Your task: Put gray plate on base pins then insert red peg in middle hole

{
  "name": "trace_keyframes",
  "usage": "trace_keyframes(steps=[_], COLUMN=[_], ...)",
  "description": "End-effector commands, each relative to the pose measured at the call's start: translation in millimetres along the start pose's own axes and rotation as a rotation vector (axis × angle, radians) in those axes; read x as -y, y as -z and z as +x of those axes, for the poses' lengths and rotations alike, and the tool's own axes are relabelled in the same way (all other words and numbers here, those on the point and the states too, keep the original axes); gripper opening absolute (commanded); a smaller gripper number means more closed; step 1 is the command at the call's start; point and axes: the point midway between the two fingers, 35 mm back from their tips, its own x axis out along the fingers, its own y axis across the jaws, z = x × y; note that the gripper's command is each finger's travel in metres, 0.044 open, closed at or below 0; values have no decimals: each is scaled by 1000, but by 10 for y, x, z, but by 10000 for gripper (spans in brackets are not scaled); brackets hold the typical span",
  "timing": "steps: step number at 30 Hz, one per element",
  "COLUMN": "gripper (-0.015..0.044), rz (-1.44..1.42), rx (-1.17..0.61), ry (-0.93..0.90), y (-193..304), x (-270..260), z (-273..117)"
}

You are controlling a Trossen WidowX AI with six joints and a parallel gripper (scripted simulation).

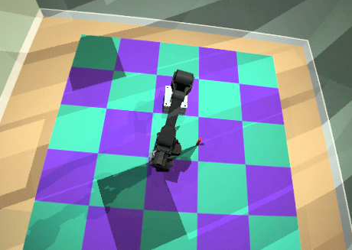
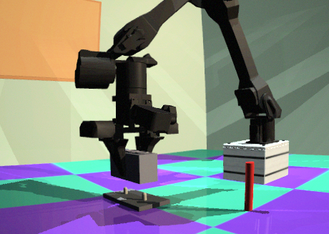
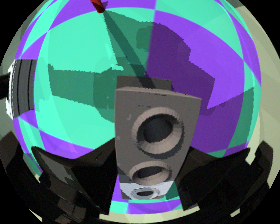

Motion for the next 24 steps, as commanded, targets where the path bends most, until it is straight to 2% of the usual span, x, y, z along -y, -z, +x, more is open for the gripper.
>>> trace_keyframes(steps=[1, 18, 24], gripper=[0, 0, 0], rz=[-3, -3, -2], rx=[5, 6, 1], ry=[0, 0, -4], y=[-11, -12, -4], x=[-4, -5, -8], z=[67, 296, 264])
